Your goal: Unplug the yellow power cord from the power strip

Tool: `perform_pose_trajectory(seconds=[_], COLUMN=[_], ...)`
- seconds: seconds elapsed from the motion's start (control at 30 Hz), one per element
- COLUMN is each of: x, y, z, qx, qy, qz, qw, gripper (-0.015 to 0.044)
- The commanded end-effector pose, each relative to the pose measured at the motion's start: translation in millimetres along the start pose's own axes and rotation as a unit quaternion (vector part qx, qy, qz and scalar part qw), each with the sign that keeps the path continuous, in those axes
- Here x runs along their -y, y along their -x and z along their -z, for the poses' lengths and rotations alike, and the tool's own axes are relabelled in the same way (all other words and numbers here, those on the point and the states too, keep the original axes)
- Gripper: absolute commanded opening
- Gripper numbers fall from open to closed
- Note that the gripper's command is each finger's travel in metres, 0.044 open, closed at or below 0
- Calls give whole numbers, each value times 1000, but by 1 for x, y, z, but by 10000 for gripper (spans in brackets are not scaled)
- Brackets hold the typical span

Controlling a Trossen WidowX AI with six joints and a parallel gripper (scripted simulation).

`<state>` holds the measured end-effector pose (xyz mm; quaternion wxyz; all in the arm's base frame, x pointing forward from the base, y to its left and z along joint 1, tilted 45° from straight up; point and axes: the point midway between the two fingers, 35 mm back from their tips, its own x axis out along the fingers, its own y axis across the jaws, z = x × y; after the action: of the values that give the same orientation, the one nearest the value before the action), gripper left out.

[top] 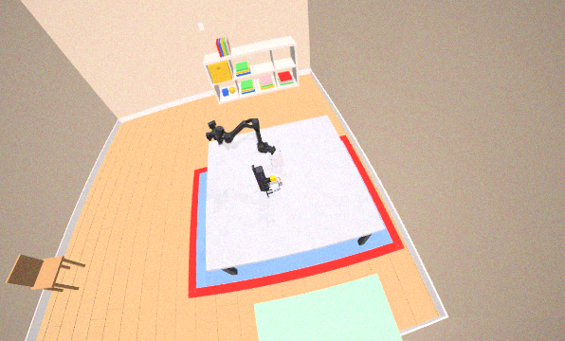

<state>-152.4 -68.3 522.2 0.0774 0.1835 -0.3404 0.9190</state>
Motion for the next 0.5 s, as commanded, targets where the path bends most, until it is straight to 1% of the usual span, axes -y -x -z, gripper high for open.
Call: perform_pose_trajectory(seconds=[0.0,0.27,0.47], x=[-24,-64,-93], y=[6,31,65], z=[-28,-77,-115], qx=[52,151,231], qy=[-1,-10,-20], qz=[-41,-119,-183], qw=[998,981,955], gripper=[160,160,160])
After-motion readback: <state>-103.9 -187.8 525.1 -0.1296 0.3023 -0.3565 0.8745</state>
